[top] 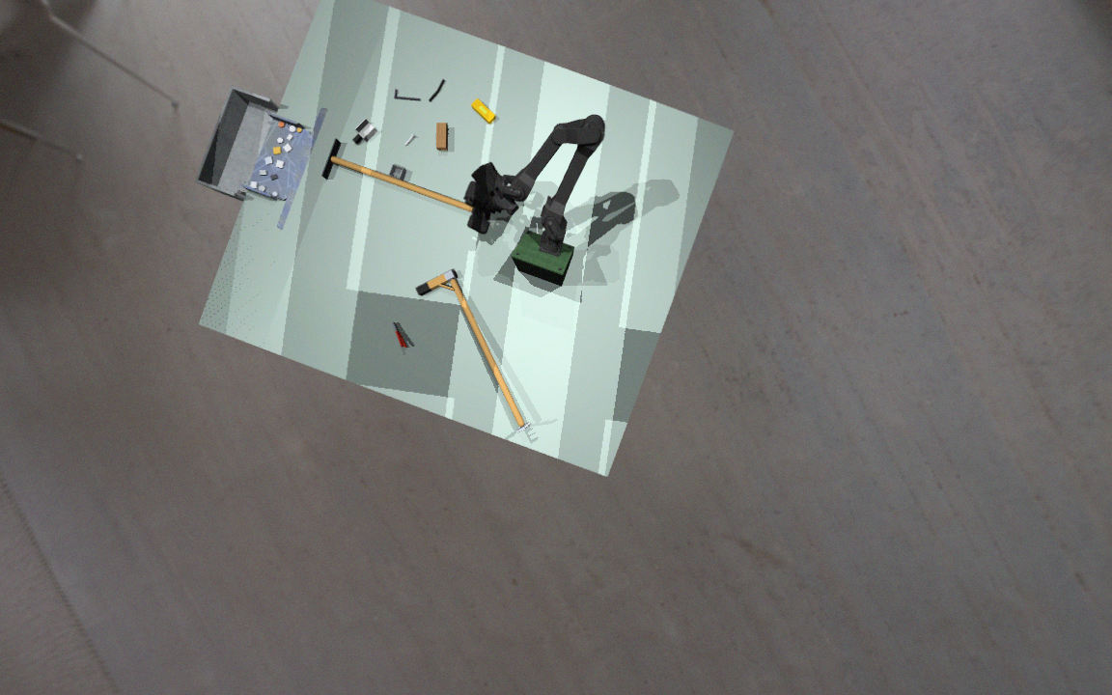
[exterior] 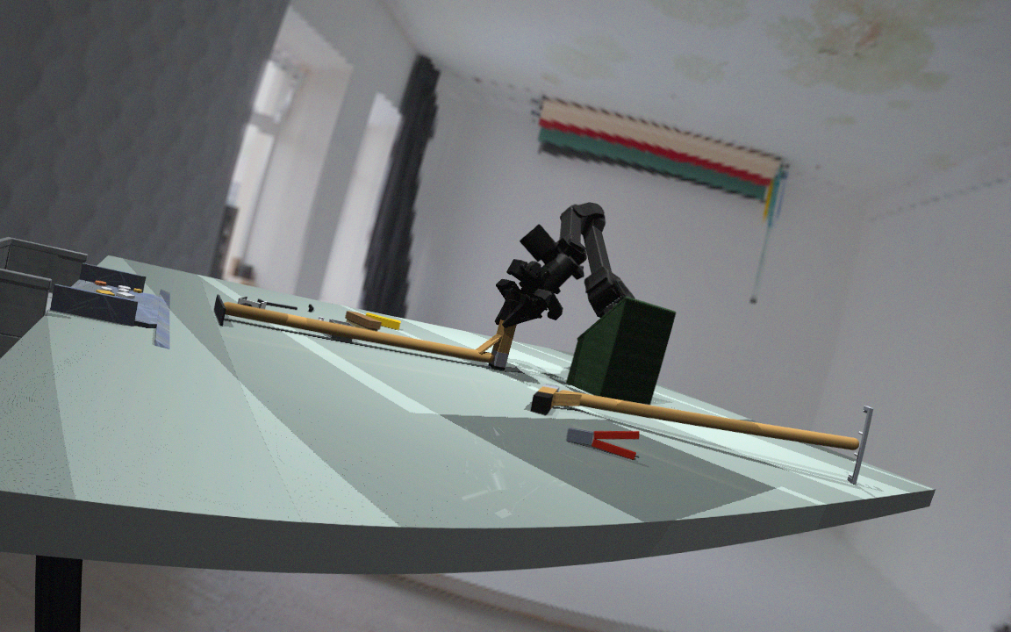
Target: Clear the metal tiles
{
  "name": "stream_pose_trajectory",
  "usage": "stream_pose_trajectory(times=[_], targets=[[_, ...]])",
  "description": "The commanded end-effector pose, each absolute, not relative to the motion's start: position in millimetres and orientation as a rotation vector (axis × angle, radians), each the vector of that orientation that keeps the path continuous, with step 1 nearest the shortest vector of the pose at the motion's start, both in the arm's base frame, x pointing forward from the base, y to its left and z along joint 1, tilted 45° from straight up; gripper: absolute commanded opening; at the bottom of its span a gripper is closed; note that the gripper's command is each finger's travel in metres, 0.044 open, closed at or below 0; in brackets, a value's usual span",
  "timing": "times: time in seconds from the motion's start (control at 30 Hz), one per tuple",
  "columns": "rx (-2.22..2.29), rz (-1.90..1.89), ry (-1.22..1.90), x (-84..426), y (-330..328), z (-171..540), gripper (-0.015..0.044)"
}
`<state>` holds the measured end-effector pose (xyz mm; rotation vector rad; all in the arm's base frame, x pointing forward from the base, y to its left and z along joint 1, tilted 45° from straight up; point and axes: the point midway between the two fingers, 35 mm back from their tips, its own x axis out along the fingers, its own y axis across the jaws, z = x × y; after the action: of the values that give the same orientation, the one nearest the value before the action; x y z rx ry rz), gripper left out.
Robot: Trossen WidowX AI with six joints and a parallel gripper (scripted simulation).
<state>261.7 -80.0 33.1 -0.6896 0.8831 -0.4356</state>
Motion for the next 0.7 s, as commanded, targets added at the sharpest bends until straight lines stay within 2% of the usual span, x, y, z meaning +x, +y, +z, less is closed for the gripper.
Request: stream_pose_trajectory(times=[0.0,0.67], targets=[[-0.688,-0.434,0.877,261.3,-75.4,30.5,0.0000],[-0.687,-0.434,0.876,272.3,-71.6,28.4,0.0000]])
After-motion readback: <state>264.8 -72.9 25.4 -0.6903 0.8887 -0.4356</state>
